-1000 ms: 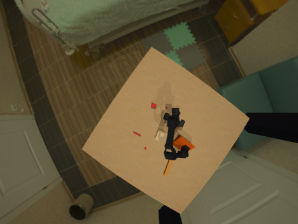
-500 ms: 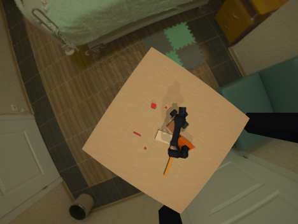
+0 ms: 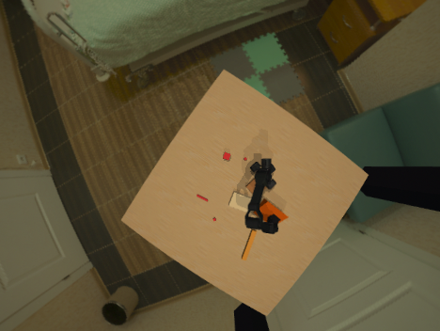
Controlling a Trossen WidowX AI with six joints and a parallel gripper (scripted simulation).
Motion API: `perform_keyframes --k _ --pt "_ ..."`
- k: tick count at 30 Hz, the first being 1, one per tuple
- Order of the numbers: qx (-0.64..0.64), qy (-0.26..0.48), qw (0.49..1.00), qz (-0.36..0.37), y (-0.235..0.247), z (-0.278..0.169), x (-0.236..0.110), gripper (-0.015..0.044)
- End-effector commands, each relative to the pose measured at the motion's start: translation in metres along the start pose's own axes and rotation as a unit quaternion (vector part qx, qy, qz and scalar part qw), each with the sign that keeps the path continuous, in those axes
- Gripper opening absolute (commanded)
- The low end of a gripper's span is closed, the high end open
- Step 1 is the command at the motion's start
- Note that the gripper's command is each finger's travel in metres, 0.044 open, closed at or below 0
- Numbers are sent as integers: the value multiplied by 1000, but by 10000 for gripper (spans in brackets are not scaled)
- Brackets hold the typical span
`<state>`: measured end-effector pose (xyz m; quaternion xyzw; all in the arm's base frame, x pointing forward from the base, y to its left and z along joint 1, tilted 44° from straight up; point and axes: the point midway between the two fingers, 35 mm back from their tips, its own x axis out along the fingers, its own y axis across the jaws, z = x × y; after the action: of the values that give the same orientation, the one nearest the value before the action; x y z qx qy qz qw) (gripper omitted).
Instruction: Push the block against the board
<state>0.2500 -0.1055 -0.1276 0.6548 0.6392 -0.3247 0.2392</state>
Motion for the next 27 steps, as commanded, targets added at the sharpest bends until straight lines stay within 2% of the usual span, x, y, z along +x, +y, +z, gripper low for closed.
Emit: perform_keyframes --k 1,27 --pt "4 2 1000 2 0 -3 0 0" --pt "4 1 1000 2 2 -21 0 0"
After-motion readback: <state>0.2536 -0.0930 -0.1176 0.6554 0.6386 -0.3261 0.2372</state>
